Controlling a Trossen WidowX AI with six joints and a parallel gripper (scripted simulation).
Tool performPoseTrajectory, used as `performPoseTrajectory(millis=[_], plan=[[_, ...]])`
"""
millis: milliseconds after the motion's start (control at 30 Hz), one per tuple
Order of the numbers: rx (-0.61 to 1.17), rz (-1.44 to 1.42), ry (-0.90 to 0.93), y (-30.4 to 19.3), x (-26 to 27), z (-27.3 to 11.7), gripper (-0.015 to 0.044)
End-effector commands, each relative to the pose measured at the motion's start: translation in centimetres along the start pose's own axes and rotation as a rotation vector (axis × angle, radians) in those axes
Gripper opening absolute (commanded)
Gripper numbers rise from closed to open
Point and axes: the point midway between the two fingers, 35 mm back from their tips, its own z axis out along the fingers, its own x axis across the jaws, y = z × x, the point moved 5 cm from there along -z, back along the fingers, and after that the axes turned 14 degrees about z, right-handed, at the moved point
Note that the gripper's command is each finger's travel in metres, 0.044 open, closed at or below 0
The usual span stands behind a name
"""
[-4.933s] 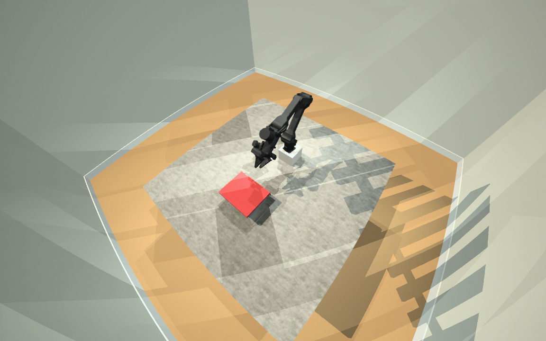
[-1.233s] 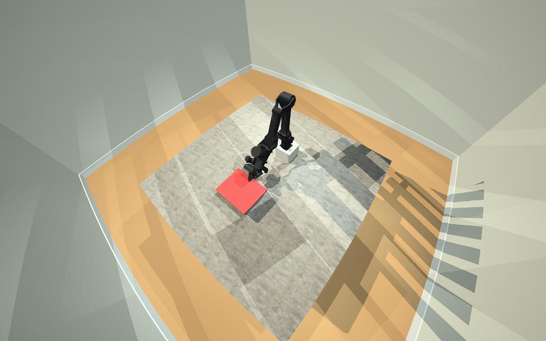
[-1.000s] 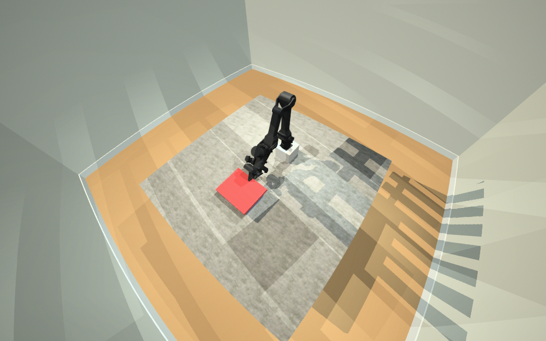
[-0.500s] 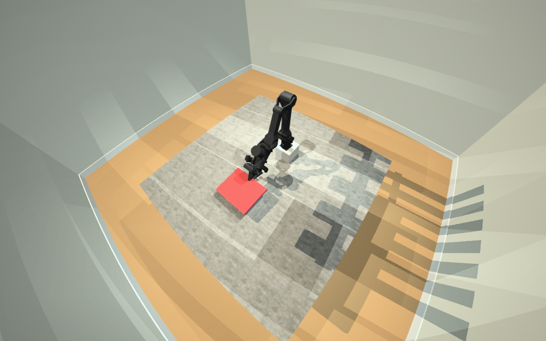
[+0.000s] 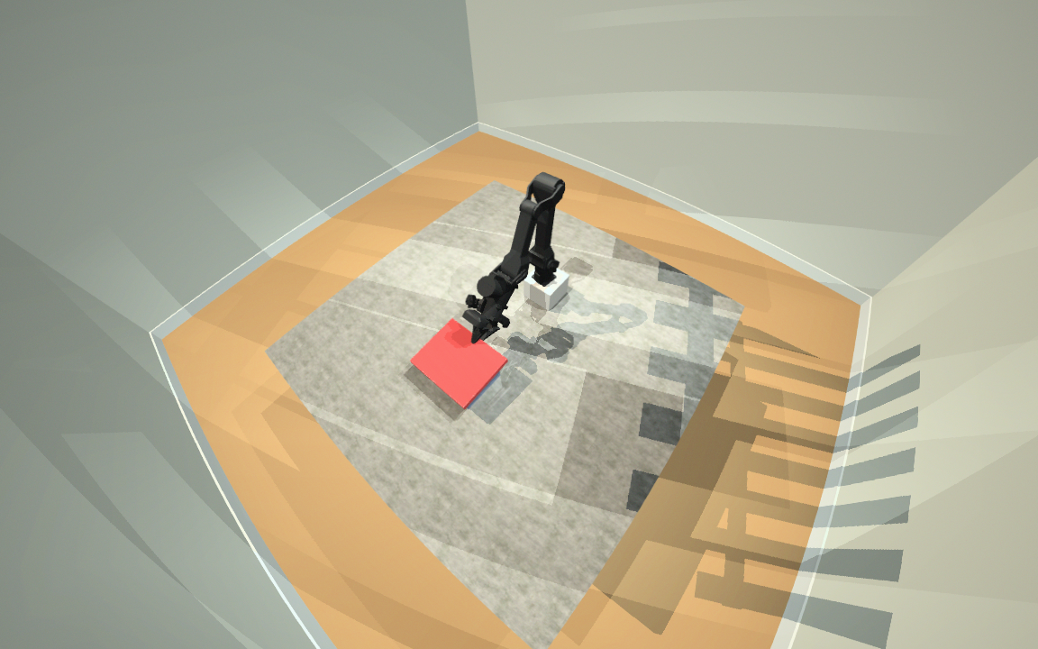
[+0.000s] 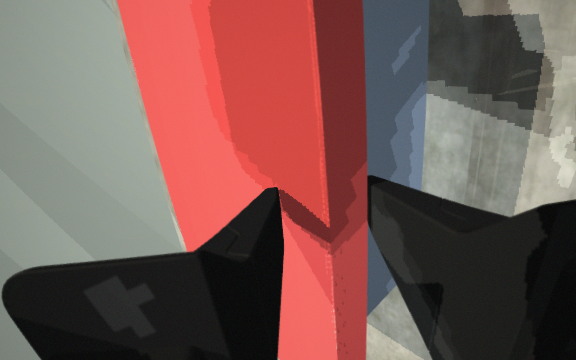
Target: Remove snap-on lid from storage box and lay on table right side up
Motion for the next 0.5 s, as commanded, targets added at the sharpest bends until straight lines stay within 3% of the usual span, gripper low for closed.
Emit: performPoseTrajectory(millis=[0,467], plan=[[0.000,0.000,0.000,-0.03,0.12,-0.10,0.0000],[0.001,0.000,0.002,-0.07,0.31,-0.10,0.0000]])
